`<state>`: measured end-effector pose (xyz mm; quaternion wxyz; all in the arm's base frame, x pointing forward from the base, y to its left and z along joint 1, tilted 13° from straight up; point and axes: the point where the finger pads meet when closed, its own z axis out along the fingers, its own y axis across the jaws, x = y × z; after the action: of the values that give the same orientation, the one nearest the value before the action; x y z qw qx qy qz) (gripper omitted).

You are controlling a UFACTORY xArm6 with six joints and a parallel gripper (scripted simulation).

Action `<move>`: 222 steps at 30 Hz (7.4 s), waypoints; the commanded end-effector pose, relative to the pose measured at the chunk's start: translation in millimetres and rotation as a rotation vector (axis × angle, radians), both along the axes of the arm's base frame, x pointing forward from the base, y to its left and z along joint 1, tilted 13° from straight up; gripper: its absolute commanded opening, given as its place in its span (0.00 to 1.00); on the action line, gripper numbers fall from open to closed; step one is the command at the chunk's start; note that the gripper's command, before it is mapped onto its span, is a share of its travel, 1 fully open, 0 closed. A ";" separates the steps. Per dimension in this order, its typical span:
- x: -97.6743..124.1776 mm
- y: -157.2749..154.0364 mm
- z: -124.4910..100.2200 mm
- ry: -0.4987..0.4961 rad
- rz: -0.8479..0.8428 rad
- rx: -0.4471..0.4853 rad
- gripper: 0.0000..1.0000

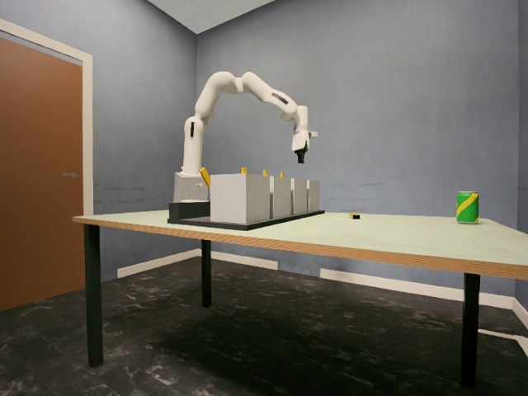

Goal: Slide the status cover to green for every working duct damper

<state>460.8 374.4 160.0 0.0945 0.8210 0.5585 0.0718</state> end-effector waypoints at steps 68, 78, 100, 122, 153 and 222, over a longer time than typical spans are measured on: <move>44.4 -272.3 26.3 0.044 0.527 -0.111 0.00; 45.8 -272.6 21.5 0.044 0.527 -0.111 0.00; -51.5 -289.9 0.7 0.044 0.527 -0.111 0.00; -178.0 -312.5 -27.2 0.044 0.528 -0.111 0.00; -165.9 -316.3 -82.3 0.044 0.527 -0.111 0.00; -148.3 -302.3 -173.1 0.045 0.528 -0.110 0.00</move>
<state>311.4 71.6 -13.0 0.0911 0.6424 0.7599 0.0392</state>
